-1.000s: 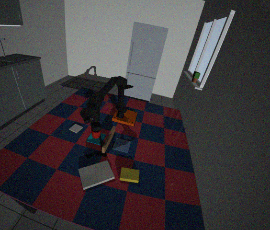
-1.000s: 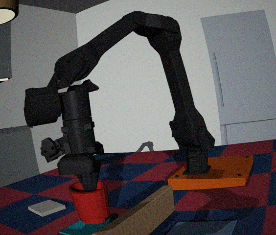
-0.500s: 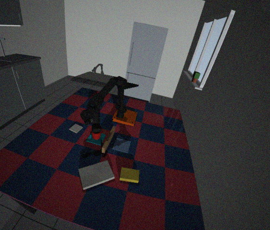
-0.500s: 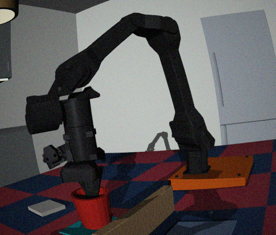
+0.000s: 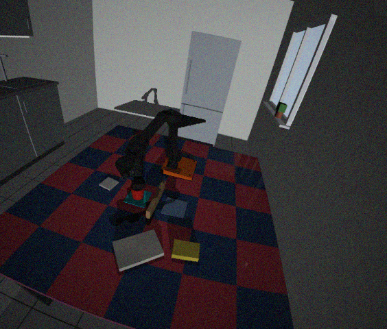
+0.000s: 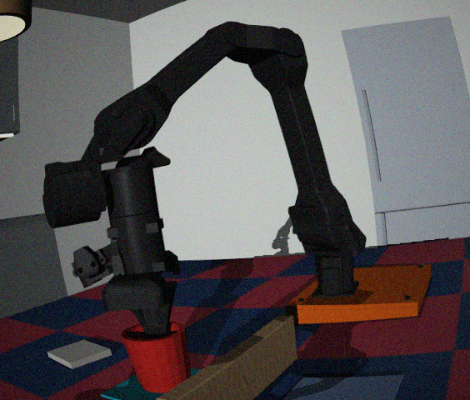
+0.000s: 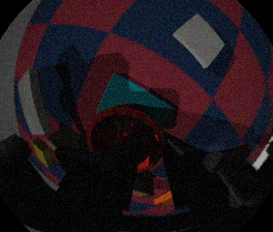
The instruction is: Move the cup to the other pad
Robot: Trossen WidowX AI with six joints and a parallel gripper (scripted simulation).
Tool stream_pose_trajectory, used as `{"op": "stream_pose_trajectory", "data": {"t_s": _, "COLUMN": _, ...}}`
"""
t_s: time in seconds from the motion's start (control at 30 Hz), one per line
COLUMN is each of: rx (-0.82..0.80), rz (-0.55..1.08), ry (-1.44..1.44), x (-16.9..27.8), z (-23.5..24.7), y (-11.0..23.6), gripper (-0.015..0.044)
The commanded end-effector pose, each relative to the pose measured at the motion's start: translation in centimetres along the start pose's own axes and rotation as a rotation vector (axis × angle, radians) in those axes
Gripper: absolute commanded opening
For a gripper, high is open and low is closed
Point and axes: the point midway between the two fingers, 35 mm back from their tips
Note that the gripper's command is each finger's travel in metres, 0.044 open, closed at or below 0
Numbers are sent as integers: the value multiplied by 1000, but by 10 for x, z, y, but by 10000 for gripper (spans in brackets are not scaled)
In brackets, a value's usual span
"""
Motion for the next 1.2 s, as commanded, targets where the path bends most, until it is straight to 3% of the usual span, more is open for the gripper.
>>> {"op": "stream_pose_trajectory", "data": {"t_s": 0.0, "rx": 0, "rz": 0, "ry": 0, "x": 0, "z": 0, "y": 0, "gripper": 128}}
{"op": "stream_pose_trajectory", "data": {"t_s": 1.17, "rx": 2, "rz": 3, "ry": -2, "x": -2, "z": 1, "y": 39, "gripper": 128}}
Point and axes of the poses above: the point midway between the two fingers, 35 mm back from their tips, its own y axis back along the fingers, its own z axis across the jaws, x = y × z, and after that the axes turned 3 degrees about -y, right-handed
